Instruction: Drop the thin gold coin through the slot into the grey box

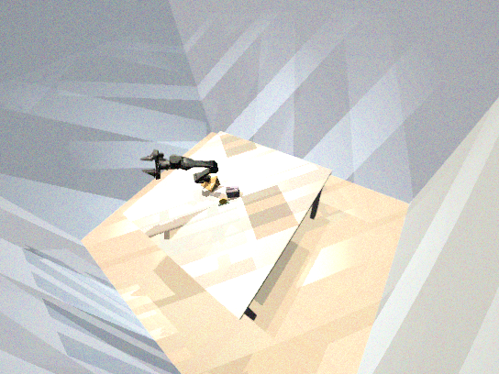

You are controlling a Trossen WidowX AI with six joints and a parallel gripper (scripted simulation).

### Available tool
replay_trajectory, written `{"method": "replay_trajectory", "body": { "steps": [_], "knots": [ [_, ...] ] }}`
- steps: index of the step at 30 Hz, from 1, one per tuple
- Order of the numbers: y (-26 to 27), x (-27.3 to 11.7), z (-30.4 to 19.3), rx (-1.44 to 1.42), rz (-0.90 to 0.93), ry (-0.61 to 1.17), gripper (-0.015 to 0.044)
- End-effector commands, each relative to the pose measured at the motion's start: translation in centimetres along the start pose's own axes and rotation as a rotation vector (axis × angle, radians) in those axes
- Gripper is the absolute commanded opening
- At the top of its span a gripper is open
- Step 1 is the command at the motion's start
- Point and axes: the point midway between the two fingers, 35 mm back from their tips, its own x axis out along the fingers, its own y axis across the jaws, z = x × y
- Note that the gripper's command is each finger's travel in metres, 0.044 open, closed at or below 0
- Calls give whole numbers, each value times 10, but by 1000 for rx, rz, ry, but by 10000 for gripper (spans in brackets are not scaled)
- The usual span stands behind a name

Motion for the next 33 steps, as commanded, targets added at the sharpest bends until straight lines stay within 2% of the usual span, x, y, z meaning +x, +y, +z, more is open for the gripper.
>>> {"method": "replay_trajectory", "body": {
  "steps": [1,9,13,18,22,27,33],
  "knots": [
    [-1,2,2,-2,-8,-2,374],
    [-81,54,60,-131,-361,-9,164],
    [-128,57,65,-109,-541,91,161],
    [-192,61,64,-221,-750,212,161],
    [-247,50,50,-331,-917,375,161],
    [-310,15,18,-494,-1092,672,161],
    [-358,-56,-30,-695,-1185,1138,161]
  ]
}}
